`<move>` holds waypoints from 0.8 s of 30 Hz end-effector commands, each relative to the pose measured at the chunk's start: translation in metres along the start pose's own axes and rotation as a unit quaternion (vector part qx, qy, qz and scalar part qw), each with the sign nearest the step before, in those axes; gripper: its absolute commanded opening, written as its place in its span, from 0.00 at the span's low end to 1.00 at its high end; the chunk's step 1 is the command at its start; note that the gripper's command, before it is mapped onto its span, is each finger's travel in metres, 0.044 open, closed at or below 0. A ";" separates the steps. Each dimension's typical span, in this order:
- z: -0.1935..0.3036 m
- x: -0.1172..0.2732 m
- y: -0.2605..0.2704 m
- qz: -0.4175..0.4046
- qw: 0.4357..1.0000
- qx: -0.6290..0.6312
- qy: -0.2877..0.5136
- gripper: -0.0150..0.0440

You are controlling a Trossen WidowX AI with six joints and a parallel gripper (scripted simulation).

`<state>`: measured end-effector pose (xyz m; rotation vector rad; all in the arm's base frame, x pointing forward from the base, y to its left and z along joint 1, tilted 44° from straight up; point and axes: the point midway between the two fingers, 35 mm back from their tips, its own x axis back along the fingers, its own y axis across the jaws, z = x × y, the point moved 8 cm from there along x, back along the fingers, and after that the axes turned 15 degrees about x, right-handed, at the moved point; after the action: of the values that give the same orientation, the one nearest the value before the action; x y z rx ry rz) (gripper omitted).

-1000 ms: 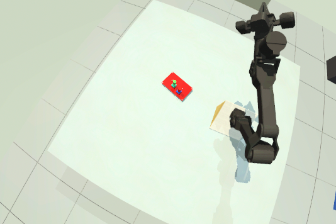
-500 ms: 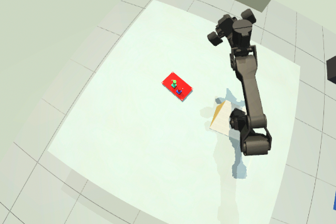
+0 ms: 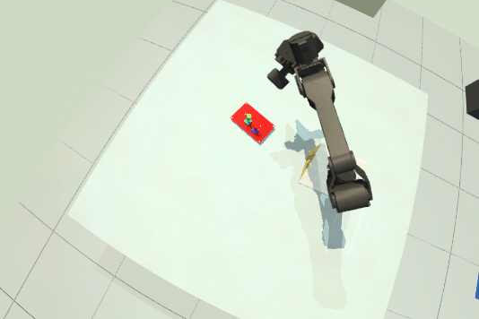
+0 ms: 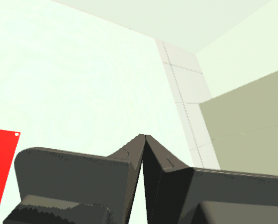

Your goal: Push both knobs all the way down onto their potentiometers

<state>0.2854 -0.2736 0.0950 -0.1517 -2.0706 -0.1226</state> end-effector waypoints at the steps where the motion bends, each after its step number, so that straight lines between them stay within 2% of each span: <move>1: -0.004 -0.011 0.022 -0.057 0.998 -0.013 0.026 0.25; 12: -0.010 -0.027 0.089 -0.204 0.969 -0.053 0.127 0.25; 24: -0.012 -0.028 0.161 -0.320 0.903 -0.110 0.264 0.25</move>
<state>0.3318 -0.1327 0.0800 0.3696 -1.5640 -0.6663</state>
